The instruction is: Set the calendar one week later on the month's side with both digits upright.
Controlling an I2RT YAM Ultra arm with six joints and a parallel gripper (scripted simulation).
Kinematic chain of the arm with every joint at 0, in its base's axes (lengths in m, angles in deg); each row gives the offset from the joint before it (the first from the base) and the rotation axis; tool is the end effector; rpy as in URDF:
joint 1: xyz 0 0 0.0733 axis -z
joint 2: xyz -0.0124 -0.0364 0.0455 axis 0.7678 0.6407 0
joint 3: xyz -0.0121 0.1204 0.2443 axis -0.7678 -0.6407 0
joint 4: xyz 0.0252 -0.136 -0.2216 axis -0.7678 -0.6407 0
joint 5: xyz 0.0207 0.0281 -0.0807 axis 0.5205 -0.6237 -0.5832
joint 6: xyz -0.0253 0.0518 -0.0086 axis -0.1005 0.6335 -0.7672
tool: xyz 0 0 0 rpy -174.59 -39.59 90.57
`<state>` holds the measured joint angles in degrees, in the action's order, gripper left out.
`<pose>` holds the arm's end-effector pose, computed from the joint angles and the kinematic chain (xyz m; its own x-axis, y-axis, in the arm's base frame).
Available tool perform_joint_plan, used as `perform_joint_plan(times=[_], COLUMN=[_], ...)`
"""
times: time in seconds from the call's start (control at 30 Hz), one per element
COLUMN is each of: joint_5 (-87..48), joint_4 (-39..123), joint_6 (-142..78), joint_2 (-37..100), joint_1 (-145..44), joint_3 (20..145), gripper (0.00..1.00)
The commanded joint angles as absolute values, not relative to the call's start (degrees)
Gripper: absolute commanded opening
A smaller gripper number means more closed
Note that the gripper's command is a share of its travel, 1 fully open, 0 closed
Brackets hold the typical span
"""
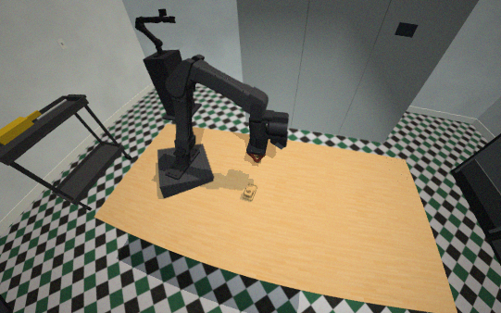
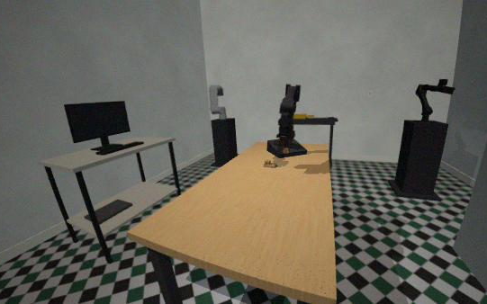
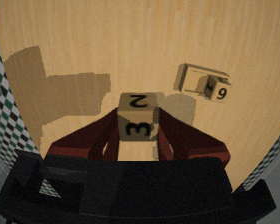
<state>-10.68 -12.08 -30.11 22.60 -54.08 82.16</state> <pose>0.2951 0.0276 0.2650 -0.9781 -0.0500 -0.2021 -0.0810 0.9856 0.1483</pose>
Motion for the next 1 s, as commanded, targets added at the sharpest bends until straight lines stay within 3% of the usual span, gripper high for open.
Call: perform_joint_plan(times=[0.0, 0.97], joint_5=[-10.84, -11.01], joint_4=[-11.85, -7.61], joint_6=[-22.05, -20.54], joint_2=[22.13, 23.24], joint_1=[-54.53, -55.26], joint_3=[82.59, 79.56], gripper=[0.26, 0.26])
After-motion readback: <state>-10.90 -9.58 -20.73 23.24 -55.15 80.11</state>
